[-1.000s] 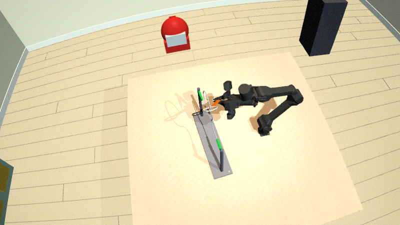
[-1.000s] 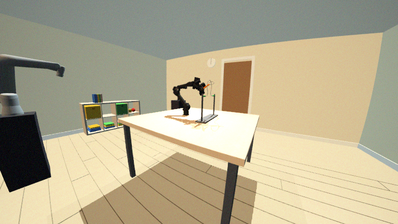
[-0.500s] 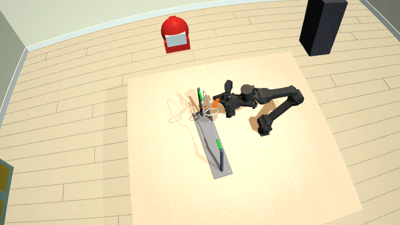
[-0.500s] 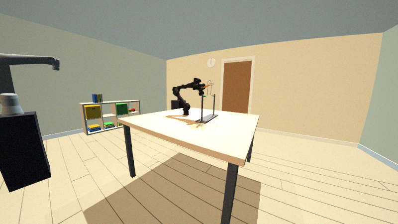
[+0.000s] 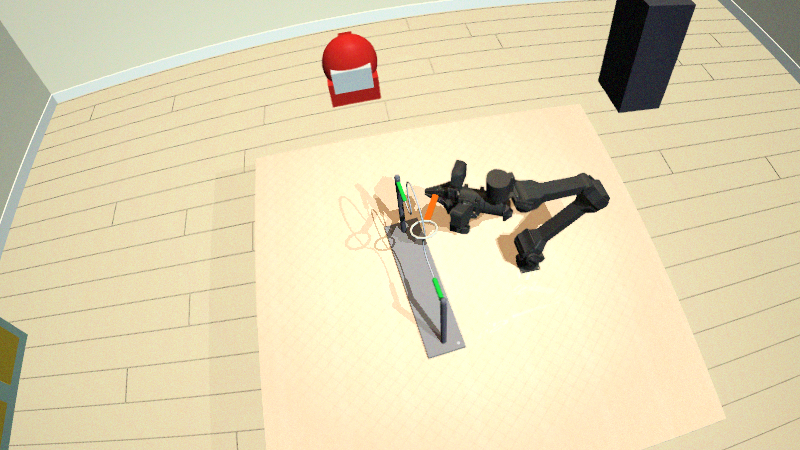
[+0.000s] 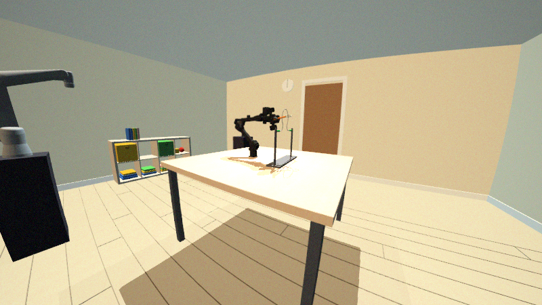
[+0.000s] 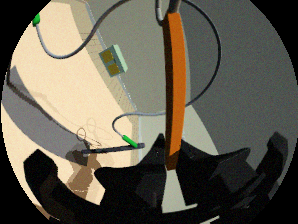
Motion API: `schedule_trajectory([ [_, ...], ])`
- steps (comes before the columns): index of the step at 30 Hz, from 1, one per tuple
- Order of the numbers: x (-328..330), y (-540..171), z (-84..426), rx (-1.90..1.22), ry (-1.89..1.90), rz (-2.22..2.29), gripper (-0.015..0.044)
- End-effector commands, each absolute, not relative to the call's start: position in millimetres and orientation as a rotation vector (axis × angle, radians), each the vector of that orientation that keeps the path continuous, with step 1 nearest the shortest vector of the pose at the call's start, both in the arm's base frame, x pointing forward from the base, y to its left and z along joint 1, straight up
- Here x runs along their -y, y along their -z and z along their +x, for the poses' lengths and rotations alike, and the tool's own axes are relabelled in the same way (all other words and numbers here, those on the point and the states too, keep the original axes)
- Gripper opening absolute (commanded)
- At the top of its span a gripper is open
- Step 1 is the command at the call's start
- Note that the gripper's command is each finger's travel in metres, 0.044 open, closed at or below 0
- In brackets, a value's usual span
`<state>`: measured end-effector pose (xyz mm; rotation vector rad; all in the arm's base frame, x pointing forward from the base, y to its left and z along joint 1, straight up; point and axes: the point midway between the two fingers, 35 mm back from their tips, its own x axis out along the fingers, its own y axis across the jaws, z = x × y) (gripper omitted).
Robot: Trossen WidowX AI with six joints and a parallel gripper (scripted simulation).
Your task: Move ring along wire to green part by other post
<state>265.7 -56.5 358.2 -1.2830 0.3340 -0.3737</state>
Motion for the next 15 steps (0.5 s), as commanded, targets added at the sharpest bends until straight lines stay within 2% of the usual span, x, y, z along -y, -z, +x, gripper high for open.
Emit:
schedule_trajectory([
  [1, 57.7, -360.3, 264.6, -0.323, 0.392, -1.329, -0.015],
  [15, 59.2, -368.9, 264.7, -0.274, 0.447, -1.512, -0.015],
])
